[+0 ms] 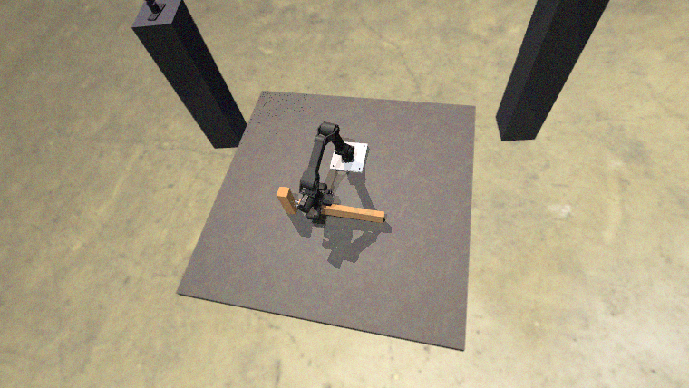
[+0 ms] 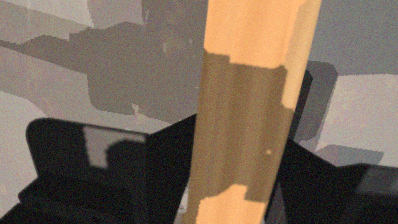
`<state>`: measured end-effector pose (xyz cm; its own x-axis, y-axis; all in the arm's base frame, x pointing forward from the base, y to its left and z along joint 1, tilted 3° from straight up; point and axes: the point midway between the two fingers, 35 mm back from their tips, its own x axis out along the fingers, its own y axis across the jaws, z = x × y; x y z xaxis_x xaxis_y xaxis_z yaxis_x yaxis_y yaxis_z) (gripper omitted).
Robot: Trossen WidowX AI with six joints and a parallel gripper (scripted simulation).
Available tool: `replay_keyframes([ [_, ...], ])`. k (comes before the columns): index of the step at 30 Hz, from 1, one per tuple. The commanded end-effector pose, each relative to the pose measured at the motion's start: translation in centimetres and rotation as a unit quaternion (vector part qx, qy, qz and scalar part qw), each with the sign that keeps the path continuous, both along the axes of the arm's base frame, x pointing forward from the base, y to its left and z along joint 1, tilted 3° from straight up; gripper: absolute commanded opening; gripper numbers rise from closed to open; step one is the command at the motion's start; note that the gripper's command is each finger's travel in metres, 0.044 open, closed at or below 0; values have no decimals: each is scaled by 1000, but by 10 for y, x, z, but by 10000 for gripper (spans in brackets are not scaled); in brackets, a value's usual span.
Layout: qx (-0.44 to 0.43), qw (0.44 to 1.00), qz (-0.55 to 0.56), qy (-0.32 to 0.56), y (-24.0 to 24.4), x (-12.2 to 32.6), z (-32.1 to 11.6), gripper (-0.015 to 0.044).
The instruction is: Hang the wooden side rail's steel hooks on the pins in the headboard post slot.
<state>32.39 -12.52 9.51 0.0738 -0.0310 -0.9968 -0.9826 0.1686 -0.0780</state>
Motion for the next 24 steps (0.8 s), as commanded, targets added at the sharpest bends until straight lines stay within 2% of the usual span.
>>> replay_keyframes([
  [1,-3,1000,-1,-2,-2,0,1,0],
  [24,-3,1000,-1,-2,-4,0,3,0],
])
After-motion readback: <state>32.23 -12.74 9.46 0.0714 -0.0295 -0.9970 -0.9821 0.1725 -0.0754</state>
